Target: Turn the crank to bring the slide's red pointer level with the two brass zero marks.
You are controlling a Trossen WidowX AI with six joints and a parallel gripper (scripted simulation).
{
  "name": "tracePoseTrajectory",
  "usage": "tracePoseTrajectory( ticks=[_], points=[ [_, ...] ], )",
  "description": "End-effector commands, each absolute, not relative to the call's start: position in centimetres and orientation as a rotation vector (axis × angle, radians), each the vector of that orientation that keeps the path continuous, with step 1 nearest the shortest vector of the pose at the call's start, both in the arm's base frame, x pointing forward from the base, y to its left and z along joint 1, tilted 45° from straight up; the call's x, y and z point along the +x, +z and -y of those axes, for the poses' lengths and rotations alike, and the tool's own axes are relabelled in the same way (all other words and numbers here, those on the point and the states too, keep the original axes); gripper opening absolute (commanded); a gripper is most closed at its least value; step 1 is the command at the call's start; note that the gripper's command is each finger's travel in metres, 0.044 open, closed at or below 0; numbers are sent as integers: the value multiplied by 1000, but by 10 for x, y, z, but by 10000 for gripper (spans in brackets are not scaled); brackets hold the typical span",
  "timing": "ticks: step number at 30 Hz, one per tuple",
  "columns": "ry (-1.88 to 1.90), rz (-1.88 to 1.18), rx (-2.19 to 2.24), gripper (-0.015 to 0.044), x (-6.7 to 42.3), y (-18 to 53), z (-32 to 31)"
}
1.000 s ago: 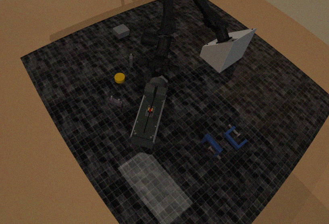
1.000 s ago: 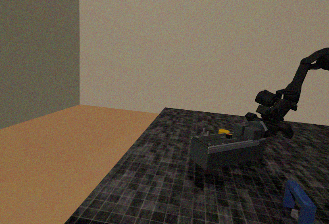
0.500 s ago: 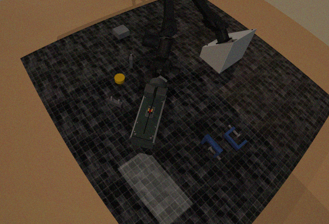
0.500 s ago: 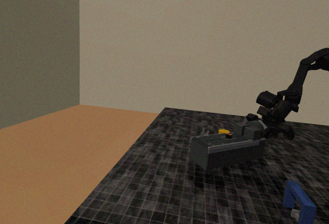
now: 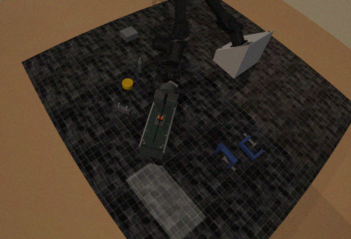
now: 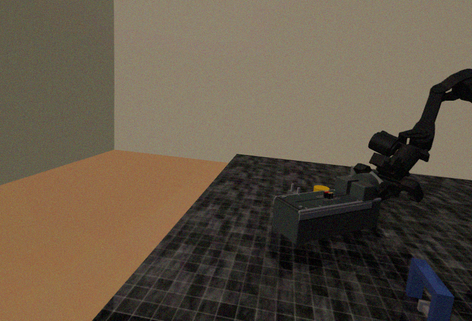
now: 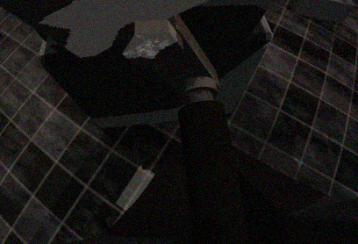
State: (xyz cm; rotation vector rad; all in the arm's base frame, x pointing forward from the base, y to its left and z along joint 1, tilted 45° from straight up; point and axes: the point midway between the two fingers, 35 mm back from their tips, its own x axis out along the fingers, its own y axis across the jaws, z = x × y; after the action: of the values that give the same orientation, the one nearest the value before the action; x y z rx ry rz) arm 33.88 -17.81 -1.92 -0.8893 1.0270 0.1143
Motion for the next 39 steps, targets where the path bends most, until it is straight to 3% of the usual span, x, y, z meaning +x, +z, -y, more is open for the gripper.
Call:
tracePoseTrajectory(
  ticks=[1, 39],
  points=[
    [130, -1047, -884, 0, 334, -27, 176],
    [130, -1047, -884, 0, 333, -30, 174]
  ],
)
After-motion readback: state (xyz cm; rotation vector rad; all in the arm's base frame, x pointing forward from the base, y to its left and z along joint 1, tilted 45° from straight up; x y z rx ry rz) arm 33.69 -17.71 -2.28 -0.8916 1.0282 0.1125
